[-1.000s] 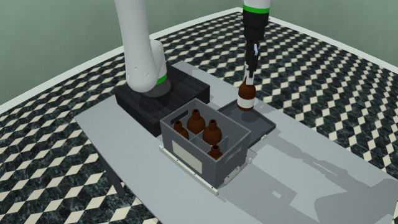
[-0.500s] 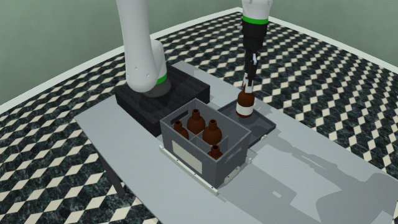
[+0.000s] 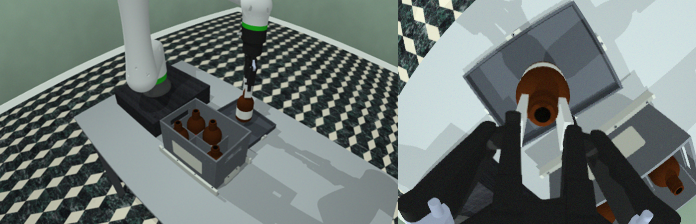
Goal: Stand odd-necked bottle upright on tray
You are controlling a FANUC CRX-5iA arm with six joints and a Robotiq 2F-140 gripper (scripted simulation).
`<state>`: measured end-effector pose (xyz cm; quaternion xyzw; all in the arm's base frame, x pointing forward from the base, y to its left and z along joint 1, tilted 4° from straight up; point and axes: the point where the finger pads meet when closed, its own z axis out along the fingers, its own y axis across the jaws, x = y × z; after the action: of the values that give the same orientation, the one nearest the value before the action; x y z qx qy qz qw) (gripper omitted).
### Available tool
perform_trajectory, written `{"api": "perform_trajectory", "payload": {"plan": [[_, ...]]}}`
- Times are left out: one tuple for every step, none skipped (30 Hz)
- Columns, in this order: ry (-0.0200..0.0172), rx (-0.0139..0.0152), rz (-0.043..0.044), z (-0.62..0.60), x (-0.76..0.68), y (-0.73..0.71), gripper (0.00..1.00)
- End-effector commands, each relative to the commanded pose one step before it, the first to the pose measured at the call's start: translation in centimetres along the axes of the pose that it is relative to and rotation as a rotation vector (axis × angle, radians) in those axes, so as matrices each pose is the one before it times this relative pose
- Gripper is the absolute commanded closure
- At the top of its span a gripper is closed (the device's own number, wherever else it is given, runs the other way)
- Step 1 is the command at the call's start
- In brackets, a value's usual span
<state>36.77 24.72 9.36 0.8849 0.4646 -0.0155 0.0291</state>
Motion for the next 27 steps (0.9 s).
{"api": "perform_trajectory", "payload": {"plan": [[0.00162, -0.00079, -0.00014, 0.229, 0.054, 0.026, 0.9], [0.0, 0.0, 0.0, 0.095, 0.0, 0.0, 0.9], [0.0, 0.0, 0.0, 0.085, 0.001, 0.0, 0.9], [0.0, 0.0, 0.0, 0.075, 0.0, 0.0, 0.9], [0.0, 0.0, 0.0, 0.0, 0.0, 0.0, 0.9], [0.0, 0.0, 0.0, 0.0, 0.0, 0.0, 0.9], [0.0, 0.0, 0.0, 0.066, 0.0, 0.0, 0.9], [0.0, 0.0, 0.0, 0.057, 0.0, 0.0, 0.9], [0.0, 0.0, 0.0, 0.049, 0.0, 0.0, 0.9], [0.0, 0.0, 0.0, 0.041, 0.0, 0.0, 0.9], [0.0, 0.0, 0.0, 0.033, 0.0, 0.0, 0.9], [0.0, 0.0, 0.0, 0.027, 0.0, 0.0, 0.9], [0.0, 0.0, 0.0, 0.02, 0.0, 0.0, 0.9], [0.0, 0.0, 0.0, 0.015, 0.0, 0.0, 0.9], [0.0, 0.0, 0.0, 0.01, 0.0, 0.0, 0.9], [0.0, 0.0, 0.0, 0.006, 0.0, 0.0, 0.9], [0.0, 0.0, 0.0, 0.003, 0.0, 0.0, 0.9], [0.0, 0.0, 0.0, 0.001, 0.0, 0.0, 0.9], [0.0, 0.0, 0.0, 0.0, 0.0, 0.0, 0.9], [0.0, 0.0, 0.0, 0.0, 0.0, 0.0, 0.9], [0.0, 0.0, 0.0, 0.0, 0.0, 0.0, 0.9], [0.0, 0.0, 0.0, 0.0, 0.0, 0.0, 0.9], [0.0, 0.0, 0.0, 0.0, 0.0, 0.0, 0.9], [0.0, 0.0, 0.0, 0.0, 0.0, 0.0, 0.9], [0.0, 0.0, 0.0, 0.0, 0.0, 0.0, 0.9], [0.0, 0.0, 0.0, 0.0, 0.0, 0.0, 0.9], [0.0, 0.0, 0.0, 0.0, 0.0, 0.0, 0.9]]}}
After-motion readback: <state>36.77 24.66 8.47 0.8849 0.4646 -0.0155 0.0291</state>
